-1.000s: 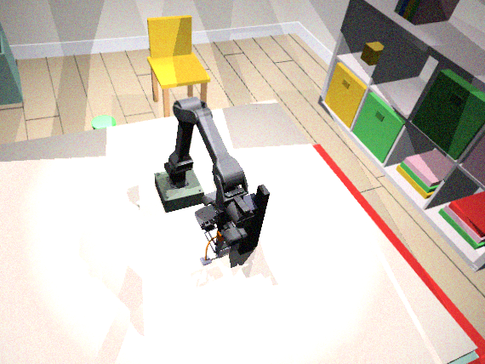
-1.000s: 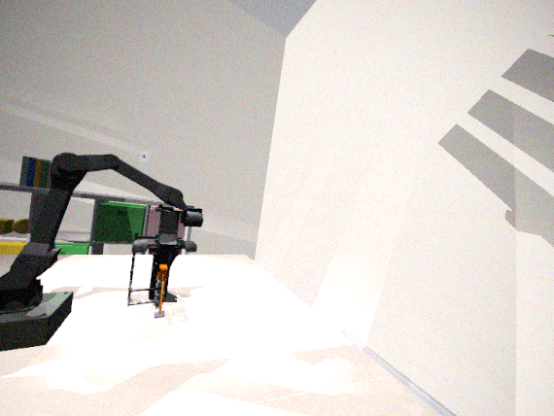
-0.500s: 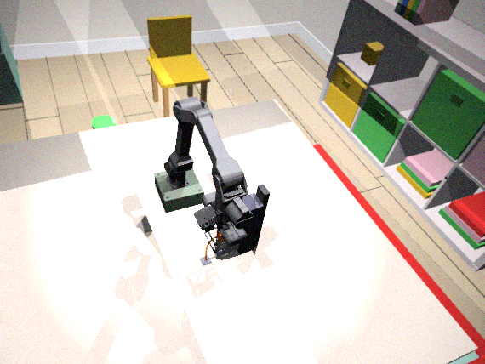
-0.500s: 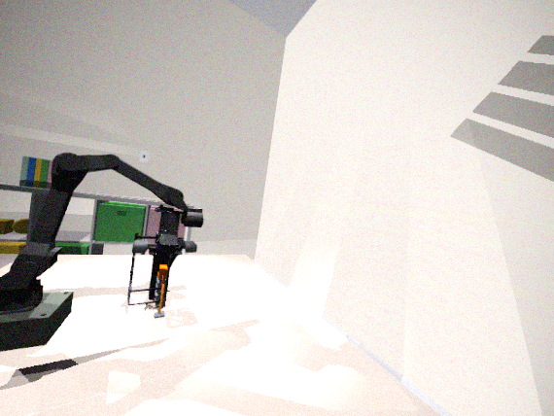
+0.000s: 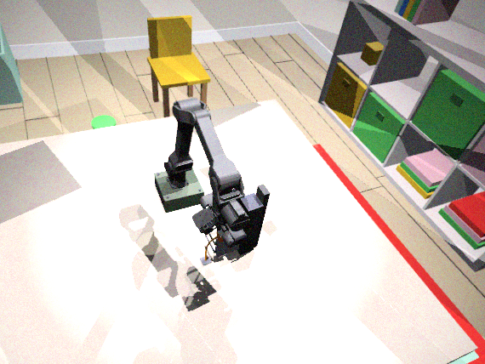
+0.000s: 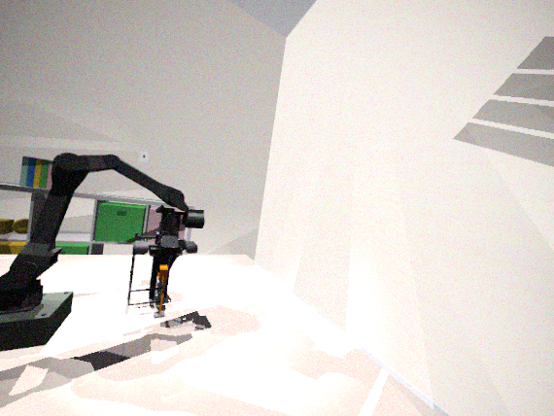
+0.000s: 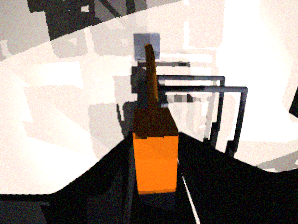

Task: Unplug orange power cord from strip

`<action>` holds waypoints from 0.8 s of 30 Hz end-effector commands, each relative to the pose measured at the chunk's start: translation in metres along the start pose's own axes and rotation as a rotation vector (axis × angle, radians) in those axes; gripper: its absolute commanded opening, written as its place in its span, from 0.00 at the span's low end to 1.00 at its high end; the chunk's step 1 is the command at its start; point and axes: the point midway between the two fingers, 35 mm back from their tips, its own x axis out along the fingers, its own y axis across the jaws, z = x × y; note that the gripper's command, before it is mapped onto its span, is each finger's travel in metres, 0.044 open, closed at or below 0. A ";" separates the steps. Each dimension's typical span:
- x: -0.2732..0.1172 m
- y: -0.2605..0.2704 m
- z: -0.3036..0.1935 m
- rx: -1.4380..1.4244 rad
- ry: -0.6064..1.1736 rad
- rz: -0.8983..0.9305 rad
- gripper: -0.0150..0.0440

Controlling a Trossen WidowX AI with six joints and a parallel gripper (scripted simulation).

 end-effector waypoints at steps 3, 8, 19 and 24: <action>-0.003 -0.002 0.039 0.043 -0.067 0.001 0.25; -0.004 -0.003 0.047 0.043 -0.068 0.001 0.25; -0.004 -0.005 0.042 0.045 -0.066 0.000 0.43; -0.003 -0.005 0.040 0.045 -0.066 0.000 0.65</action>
